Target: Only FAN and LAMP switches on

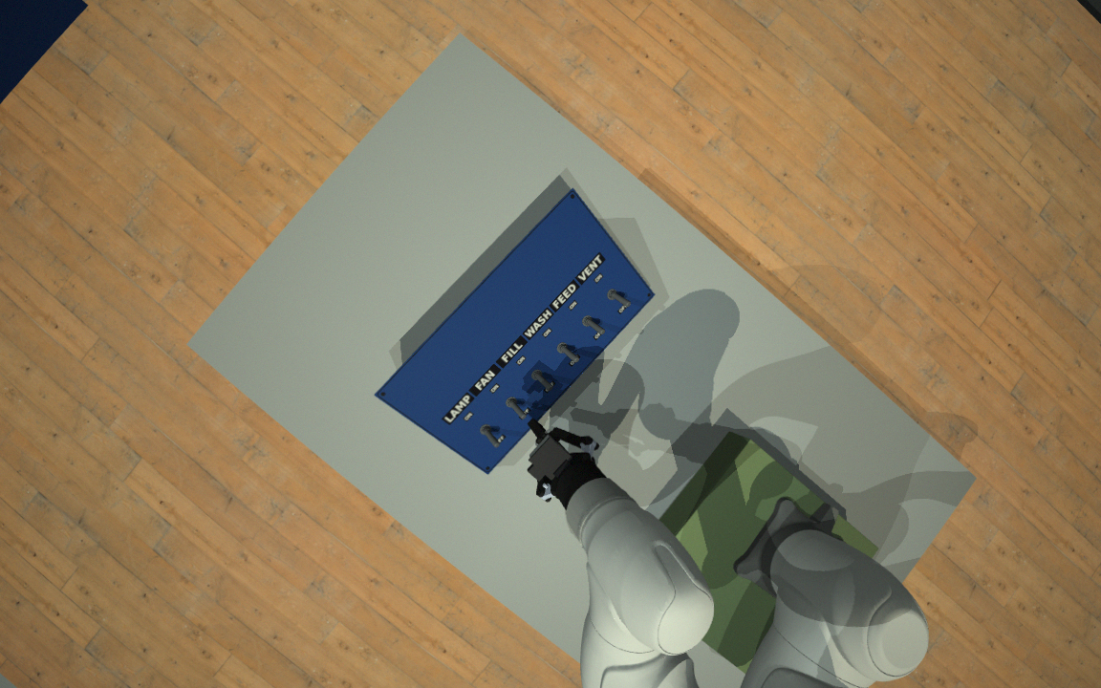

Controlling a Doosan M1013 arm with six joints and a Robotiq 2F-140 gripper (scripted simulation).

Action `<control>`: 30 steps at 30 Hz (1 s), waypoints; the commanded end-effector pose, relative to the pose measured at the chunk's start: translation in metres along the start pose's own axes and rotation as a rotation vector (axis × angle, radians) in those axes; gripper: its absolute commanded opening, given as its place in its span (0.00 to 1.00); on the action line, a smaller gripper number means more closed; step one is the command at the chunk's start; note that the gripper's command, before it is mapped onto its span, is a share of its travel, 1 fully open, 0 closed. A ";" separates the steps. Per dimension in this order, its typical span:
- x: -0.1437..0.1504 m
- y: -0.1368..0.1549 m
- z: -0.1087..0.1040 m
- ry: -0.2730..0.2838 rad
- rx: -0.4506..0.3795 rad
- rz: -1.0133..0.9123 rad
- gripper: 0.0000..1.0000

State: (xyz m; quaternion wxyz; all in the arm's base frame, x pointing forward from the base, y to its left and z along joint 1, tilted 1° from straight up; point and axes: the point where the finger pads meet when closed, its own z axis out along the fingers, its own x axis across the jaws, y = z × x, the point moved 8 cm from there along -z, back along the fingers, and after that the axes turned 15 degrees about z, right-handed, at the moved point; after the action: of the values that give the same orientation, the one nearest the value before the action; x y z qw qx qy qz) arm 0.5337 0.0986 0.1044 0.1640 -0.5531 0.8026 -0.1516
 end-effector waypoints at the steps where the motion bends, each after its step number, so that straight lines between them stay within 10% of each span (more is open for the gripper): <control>1: 0.000 -0.001 0.000 -0.001 0.001 0.000 0.10; 30: -0.004 -0.014 0.000 -0.001 0.001 0.000 0.10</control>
State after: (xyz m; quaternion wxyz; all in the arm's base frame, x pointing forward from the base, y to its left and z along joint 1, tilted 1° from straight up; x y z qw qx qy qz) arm 0.5440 0.0976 0.1093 0.1639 -0.5531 0.8026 -0.1517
